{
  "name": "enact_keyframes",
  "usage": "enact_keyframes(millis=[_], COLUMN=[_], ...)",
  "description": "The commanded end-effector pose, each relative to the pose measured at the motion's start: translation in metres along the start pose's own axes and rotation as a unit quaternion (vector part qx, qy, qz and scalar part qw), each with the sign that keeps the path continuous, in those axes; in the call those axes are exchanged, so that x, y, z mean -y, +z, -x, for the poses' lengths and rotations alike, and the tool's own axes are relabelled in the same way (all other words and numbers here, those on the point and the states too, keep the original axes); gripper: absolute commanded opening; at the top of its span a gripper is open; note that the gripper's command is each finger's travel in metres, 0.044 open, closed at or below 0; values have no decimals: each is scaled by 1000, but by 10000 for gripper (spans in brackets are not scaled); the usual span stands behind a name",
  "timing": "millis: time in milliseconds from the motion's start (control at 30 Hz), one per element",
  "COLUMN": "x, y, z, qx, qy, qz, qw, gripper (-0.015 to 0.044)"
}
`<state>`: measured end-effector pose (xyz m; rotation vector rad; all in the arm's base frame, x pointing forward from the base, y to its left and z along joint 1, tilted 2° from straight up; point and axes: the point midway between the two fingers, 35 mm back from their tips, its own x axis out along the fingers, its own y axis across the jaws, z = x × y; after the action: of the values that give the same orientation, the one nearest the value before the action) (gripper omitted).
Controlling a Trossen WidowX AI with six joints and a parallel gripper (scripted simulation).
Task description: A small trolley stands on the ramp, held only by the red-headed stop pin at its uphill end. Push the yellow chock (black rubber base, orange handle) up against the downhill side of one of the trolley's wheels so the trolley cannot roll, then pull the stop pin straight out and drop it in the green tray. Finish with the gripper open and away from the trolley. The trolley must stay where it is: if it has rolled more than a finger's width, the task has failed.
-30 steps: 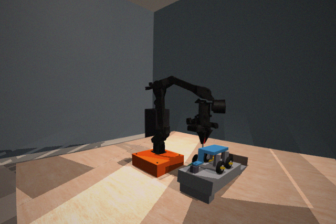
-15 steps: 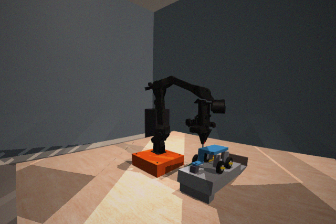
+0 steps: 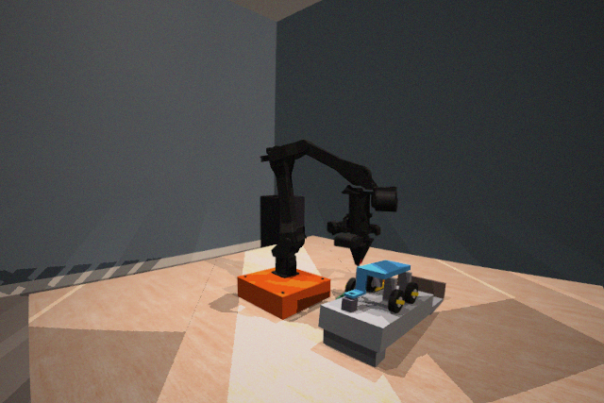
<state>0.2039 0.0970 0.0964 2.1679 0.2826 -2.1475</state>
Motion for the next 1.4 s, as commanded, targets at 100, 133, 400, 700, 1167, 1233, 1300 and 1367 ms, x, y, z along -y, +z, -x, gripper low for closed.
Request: enact_keyframes(millis=[100, 133, 400, 700, 1167, 1233, 1300, 1367], x=[5, 6, 17, 26, 17, 16, 15, 13], y=[0, 0, 1, 2, 1, 1, 1, 1], z=[-20, -23, -45, -62, -63, -64, -64, -64], qx=[0, 0, 0, 0, 0, 0, 0, 0], qy=[-64, -68, -72, -73, -73, -72, -72, -72], qz=[0, 0, 0, 0, 0, 0, 0, 0], qw=[998, 998, 997, 997, 997, 997, 997, 997], gripper=[0, 0, 0, 0, 190, 190, 190, 190])
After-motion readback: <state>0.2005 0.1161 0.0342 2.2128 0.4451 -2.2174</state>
